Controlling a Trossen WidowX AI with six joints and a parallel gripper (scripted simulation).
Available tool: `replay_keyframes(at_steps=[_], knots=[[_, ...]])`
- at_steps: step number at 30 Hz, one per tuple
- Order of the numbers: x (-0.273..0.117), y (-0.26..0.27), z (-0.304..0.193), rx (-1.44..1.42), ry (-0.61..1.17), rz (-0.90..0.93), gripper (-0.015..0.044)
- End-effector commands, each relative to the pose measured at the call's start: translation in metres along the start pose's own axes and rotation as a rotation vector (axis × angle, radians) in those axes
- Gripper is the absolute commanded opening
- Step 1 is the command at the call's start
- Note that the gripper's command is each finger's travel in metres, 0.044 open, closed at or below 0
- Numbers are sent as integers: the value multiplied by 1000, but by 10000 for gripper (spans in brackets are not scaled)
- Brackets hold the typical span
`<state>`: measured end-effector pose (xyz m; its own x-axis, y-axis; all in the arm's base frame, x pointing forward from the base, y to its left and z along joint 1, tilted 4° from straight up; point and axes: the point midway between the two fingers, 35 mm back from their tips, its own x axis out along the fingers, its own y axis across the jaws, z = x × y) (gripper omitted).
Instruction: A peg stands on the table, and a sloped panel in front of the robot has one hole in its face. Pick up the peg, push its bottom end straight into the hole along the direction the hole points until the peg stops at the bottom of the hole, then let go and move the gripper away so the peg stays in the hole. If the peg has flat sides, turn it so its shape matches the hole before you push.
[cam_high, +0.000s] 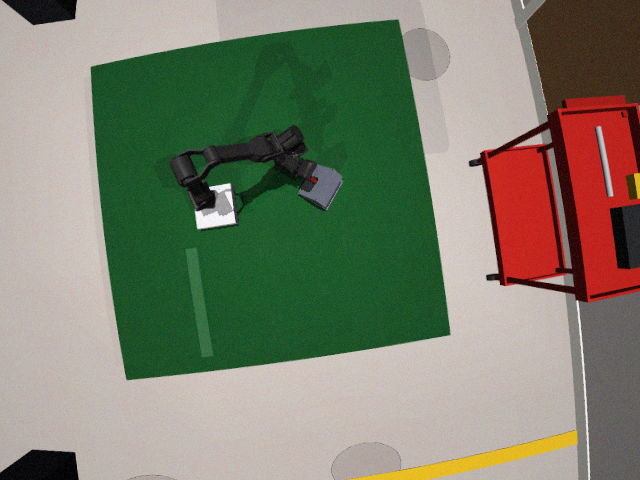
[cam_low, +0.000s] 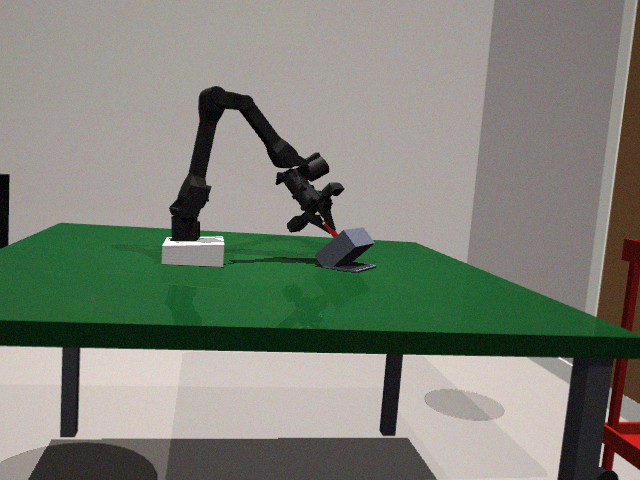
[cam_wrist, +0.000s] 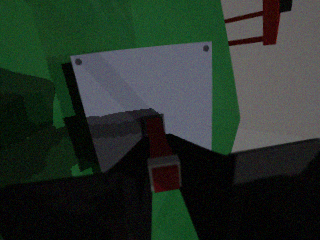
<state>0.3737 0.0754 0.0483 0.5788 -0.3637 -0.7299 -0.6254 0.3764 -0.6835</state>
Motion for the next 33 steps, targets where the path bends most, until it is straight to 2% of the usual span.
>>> replay_keyframes(at_steps=[1, 33], knots=[[4, 1, 0, -4, 0, 4, 0], [16, 1, -1, -1, 3, 1, 0]])
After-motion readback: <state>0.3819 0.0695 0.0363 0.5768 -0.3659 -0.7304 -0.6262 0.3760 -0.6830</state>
